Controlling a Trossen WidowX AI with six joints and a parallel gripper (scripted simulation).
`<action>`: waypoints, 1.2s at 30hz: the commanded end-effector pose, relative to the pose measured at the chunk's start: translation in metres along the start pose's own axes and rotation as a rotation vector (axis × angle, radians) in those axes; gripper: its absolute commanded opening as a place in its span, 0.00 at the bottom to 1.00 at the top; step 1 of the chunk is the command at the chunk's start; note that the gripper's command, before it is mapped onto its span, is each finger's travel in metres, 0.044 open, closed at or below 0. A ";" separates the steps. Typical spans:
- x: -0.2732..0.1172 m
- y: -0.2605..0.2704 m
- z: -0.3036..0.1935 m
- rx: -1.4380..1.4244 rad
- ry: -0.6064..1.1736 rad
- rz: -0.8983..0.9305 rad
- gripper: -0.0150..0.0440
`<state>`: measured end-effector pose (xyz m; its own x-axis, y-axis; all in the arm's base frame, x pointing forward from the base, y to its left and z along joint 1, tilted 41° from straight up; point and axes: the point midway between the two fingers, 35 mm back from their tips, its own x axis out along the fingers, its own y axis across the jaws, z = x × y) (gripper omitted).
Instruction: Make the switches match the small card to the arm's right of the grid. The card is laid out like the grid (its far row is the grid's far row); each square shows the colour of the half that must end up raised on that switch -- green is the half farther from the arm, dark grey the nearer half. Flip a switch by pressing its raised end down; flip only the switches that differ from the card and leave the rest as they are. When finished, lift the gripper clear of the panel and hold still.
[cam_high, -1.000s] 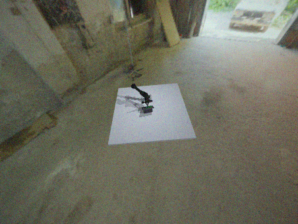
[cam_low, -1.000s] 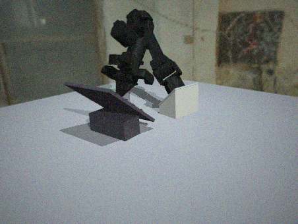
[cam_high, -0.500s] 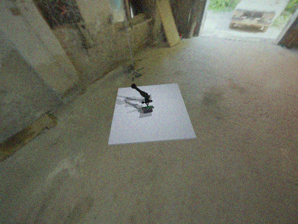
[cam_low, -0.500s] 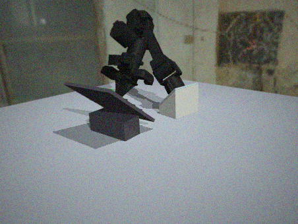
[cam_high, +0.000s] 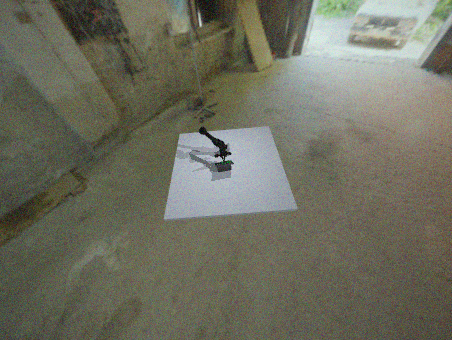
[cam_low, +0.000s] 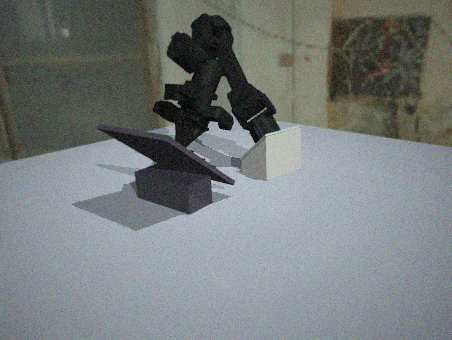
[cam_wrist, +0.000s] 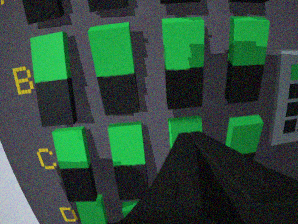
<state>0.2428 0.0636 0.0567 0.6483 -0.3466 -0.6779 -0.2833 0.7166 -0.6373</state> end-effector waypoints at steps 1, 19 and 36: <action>-0.015 0.002 0.001 0.003 -0.003 0.005 0.25; -0.063 0.026 -0.043 -0.004 -0.023 0.009 0.25; -0.025 0.026 -0.041 -0.003 0.001 0.007 0.25</action>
<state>0.1884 0.0684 0.0470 0.6504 -0.3413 -0.6786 -0.2832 0.7200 -0.6335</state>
